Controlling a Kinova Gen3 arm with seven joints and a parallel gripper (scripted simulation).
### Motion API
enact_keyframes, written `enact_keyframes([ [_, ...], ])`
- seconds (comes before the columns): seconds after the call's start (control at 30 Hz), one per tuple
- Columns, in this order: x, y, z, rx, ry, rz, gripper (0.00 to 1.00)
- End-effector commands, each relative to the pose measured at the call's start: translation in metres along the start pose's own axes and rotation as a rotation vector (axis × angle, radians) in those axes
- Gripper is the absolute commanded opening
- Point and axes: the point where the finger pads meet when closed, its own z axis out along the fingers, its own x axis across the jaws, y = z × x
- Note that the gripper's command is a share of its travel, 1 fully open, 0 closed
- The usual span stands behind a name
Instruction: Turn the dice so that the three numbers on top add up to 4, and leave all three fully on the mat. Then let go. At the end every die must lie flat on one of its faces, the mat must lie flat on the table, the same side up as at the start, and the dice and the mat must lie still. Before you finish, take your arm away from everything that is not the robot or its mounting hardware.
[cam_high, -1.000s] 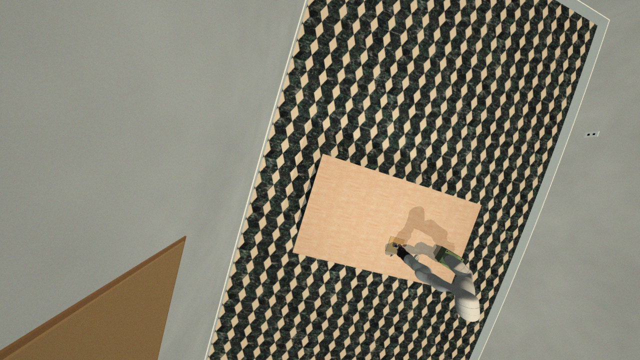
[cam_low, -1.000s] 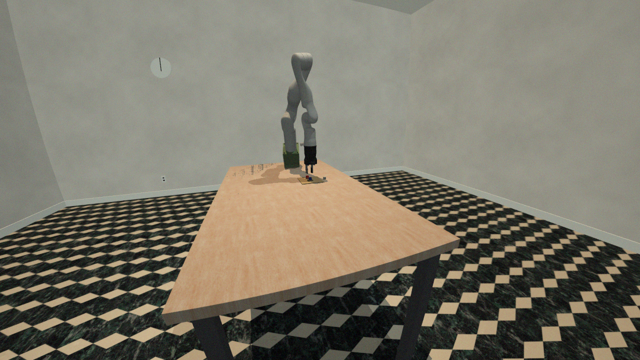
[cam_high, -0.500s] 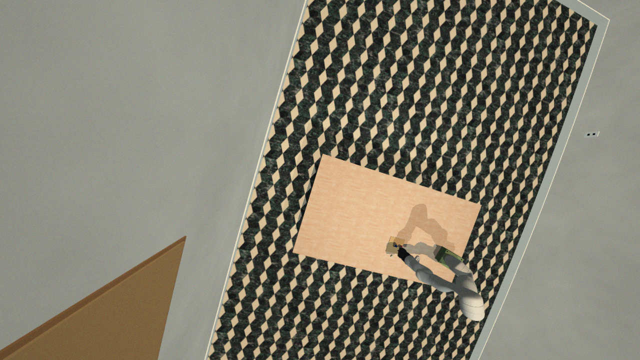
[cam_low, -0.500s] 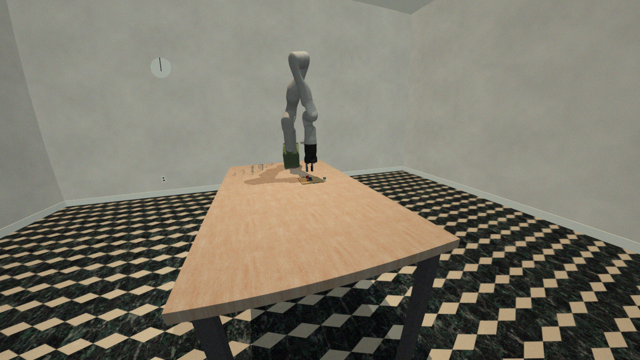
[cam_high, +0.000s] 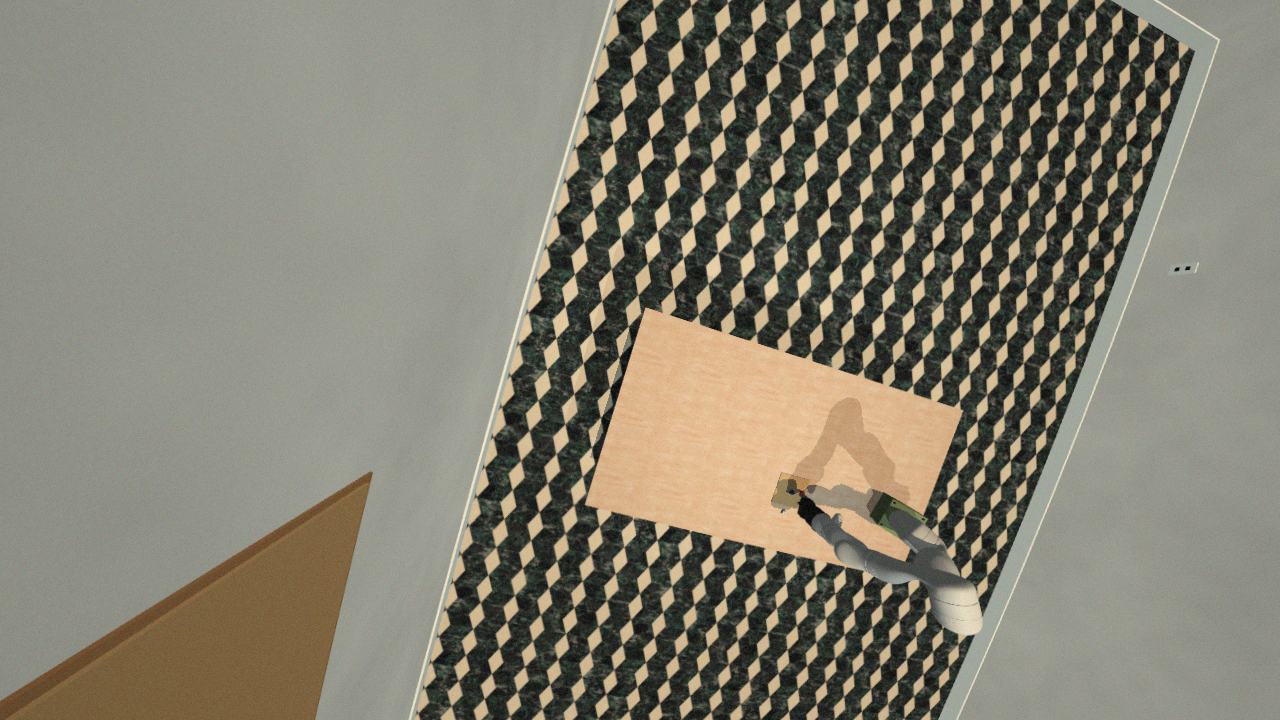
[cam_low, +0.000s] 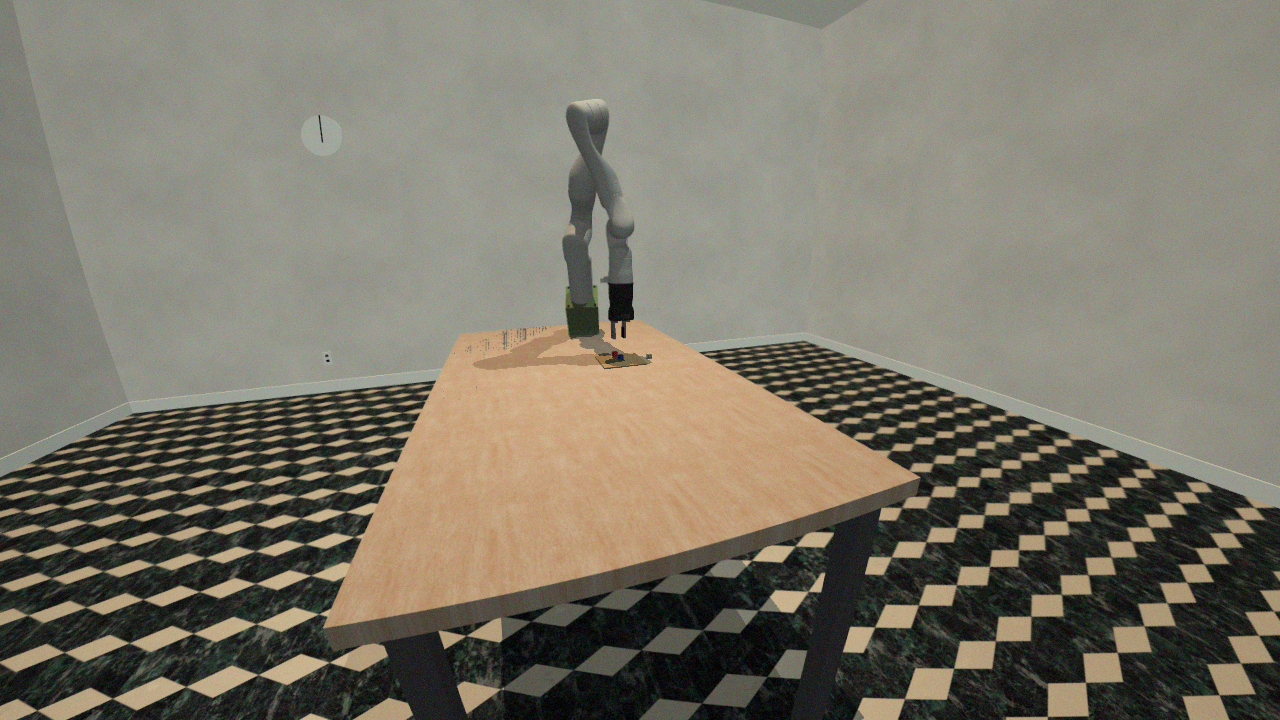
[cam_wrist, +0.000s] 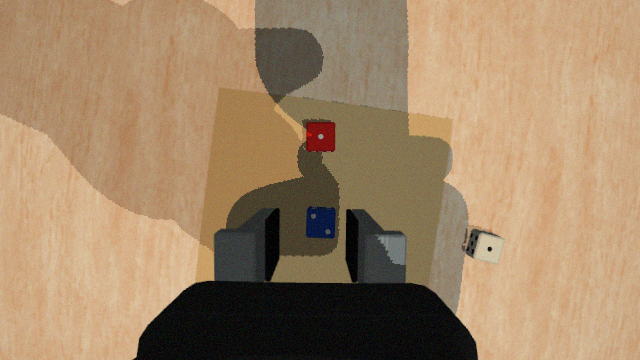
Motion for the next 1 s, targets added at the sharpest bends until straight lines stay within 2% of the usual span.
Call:
enact_keyframes([
  [0.0, 0.003, 0.003, -0.006, -0.008, 0.013, 0.004, 0.64],
  [0.5, 0.003, 0.003, -0.018, -0.008, 0.013, 0.004, 0.64],
  [0.97, 0.003, 0.003, -0.02, -0.007, 0.013, 0.004, 0.64],
])
